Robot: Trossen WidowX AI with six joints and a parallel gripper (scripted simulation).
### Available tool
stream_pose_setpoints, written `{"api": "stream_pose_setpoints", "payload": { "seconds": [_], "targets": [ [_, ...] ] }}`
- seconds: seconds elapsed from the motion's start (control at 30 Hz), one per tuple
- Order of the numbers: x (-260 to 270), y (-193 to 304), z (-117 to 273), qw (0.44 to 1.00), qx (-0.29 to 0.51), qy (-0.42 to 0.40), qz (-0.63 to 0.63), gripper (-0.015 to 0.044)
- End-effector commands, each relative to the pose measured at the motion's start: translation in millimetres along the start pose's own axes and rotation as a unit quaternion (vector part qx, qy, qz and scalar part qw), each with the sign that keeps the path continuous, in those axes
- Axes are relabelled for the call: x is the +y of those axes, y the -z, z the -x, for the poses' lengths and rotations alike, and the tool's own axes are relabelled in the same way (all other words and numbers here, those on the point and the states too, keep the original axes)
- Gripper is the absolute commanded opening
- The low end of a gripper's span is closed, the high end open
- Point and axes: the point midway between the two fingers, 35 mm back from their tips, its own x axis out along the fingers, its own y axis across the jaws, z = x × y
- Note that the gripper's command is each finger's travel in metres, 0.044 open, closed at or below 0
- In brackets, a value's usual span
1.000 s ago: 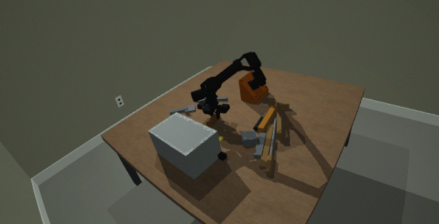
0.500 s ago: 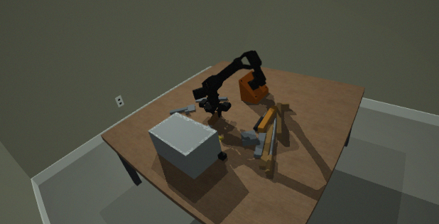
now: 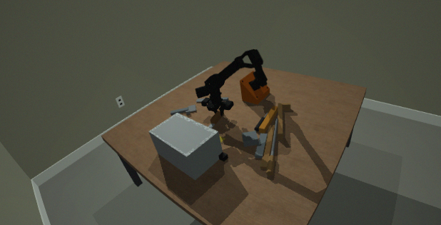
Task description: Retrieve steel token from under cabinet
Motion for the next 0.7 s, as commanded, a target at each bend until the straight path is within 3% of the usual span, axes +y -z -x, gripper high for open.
{"api": "stream_pose_setpoints", "payload": {
  "seconds": [0.0,0.67],
  "targets": [
    [0.0,7.2,-0.8,1.000,0.001,-0.001,-0.001,0.0000],
    [-1.7,37.3,-0.8,1.000,0.001,-0.001,-0.001,0.0000]
  ]
}}
